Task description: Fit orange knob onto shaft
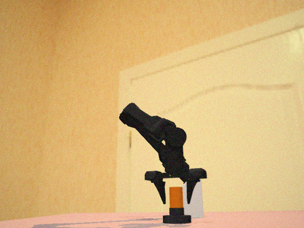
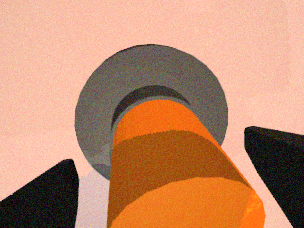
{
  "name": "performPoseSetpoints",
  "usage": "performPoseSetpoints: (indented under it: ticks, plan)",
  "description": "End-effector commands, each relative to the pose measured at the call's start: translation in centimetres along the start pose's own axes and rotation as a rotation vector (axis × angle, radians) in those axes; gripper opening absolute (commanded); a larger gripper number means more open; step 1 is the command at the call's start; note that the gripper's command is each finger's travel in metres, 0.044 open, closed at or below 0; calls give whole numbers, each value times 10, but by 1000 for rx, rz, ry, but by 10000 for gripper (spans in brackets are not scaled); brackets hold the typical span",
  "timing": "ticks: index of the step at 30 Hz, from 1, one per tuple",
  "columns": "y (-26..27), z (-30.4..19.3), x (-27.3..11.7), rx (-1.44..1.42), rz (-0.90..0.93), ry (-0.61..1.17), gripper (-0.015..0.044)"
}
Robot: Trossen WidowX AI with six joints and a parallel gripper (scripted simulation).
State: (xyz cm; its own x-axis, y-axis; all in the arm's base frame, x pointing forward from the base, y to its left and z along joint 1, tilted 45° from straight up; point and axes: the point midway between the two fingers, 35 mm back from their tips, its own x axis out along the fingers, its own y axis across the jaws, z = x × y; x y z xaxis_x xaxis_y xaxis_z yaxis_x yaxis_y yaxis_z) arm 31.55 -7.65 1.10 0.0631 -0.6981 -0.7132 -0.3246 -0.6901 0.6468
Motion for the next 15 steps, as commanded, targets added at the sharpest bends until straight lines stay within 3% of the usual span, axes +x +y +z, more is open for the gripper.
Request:
performPoseSetpoints:
  ticks: [1, 8, 13, 15]
  plan:
    - [0, 0, 0, 1, -1, 0, 440]
    - [0, 0, -3, 0, -1, 0, 440]
    - [-2, -1, -83, 0, -6, -2, 440]
    - [-1, 0, -96, 0, -4, -2, 440]
